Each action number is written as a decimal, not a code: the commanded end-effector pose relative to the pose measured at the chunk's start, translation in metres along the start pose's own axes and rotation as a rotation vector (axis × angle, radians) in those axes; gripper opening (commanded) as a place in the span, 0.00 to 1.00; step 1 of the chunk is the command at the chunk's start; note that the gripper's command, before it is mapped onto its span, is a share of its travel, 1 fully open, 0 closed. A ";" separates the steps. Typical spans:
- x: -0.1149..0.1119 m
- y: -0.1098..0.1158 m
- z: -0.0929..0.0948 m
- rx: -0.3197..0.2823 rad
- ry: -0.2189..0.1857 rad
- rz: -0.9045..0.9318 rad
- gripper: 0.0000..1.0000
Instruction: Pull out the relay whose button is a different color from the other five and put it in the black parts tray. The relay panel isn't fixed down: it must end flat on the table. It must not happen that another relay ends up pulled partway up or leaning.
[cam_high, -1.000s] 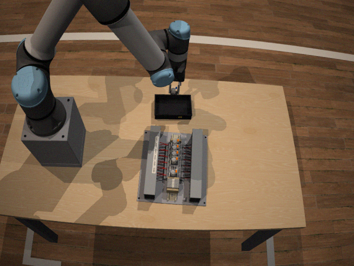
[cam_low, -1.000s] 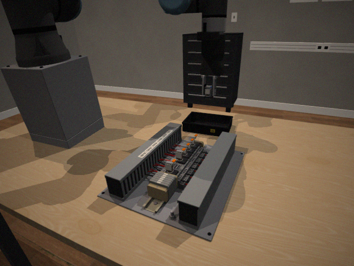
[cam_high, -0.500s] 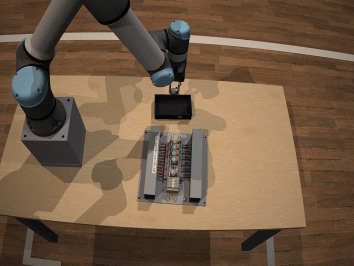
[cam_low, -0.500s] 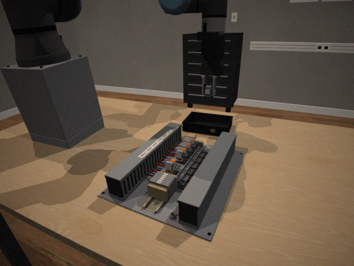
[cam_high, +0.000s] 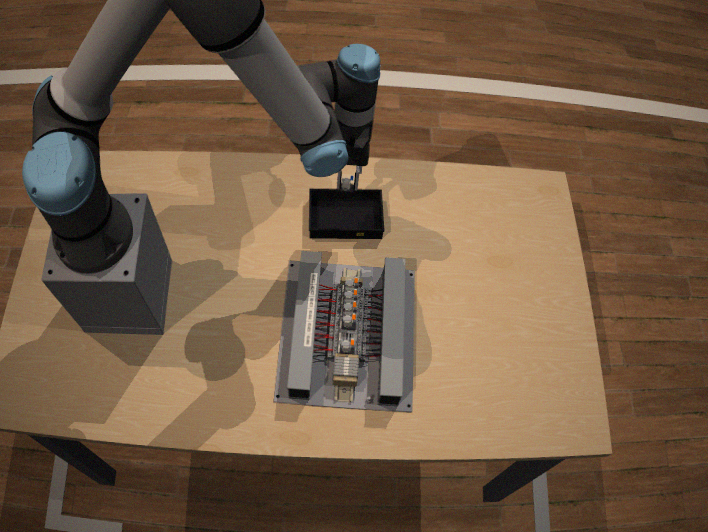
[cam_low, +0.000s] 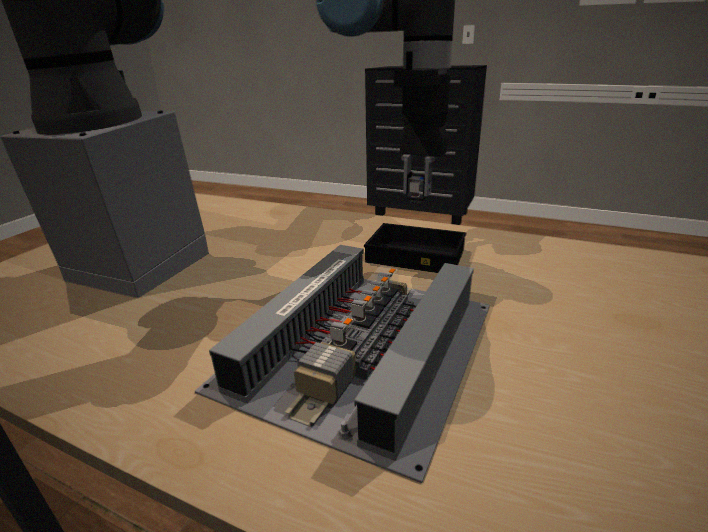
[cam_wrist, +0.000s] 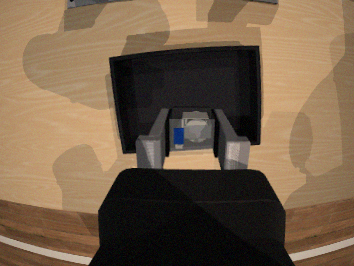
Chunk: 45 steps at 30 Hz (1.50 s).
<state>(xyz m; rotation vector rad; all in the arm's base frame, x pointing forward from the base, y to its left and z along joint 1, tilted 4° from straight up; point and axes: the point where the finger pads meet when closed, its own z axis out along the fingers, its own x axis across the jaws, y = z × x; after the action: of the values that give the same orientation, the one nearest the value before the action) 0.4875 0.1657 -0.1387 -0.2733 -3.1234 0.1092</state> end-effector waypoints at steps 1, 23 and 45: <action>-0.002 0.001 0.006 -0.001 -0.004 -0.001 0.00; -0.003 0.001 0.050 -0.001 -0.004 -0.001 0.00; -0.003 0.001 0.088 -0.001 -0.004 -0.001 0.00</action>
<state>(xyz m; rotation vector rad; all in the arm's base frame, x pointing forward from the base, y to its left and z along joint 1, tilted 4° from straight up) 0.4866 0.1611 -0.2220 -0.2695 -3.1211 0.1098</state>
